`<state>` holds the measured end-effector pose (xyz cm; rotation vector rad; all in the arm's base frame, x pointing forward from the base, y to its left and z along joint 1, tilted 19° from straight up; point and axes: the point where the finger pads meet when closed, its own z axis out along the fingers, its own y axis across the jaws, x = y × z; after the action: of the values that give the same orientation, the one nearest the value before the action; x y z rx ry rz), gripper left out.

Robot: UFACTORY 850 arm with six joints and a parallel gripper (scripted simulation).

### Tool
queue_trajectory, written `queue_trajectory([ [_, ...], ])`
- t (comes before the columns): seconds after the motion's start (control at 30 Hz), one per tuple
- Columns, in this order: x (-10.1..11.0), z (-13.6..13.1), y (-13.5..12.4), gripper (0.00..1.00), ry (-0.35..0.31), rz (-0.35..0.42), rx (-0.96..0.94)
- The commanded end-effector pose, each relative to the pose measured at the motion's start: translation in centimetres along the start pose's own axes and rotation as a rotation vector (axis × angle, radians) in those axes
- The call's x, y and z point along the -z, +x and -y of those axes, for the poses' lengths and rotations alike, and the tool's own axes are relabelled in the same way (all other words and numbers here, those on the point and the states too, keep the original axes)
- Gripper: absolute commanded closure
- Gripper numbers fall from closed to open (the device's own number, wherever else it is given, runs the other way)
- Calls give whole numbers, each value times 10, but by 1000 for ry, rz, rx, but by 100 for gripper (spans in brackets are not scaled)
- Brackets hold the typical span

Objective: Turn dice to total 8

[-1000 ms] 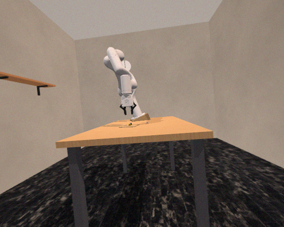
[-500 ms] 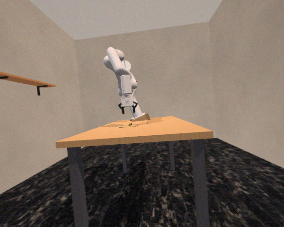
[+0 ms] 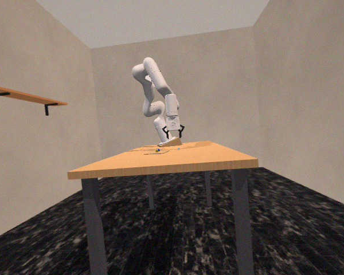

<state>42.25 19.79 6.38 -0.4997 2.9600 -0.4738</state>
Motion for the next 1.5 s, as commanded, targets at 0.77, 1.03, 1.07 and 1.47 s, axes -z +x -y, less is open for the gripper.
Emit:
queue_trajectory([
  [0.77, -2, -27, 11, 69, 3, 8, 32],
  [1.03, -2, -27, 11, 69, 3, 8, 32],
  [1.07, -2, -27, 11, 69, 3, 8, 32],
  [1.47, -4, -27, 11, 69, 3, 8, 32],
])
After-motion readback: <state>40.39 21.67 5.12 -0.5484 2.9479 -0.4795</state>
